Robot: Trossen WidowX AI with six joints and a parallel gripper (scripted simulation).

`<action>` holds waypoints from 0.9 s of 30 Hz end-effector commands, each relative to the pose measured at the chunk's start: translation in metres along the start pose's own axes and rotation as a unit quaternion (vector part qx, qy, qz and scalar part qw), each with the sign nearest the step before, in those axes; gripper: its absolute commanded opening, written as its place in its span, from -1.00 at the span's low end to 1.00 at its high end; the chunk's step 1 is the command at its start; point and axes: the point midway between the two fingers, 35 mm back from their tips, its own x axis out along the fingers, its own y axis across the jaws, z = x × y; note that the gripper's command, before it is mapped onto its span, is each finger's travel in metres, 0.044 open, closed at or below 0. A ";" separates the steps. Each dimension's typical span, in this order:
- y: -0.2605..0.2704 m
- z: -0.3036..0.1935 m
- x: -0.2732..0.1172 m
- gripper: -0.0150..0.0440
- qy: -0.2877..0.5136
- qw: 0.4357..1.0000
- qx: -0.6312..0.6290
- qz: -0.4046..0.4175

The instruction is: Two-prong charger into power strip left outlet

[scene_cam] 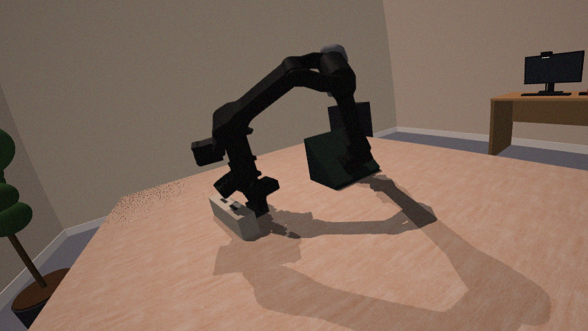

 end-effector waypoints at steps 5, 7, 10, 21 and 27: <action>0.000 0.003 -0.002 -0.49 -0.004 1.000 0.000 0.000; 0.000 0.003 -0.002 -0.49 -0.004 1.000 0.000 0.000; 0.000 0.003 -0.002 -0.49 -0.004 1.000 0.000 0.000; 0.000 0.004 -0.002 -0.49 -0.004 1.000 0.000 0.000; 0.000 0.005 -0.002 -0.49 -0.004 1.000 0.000 0.000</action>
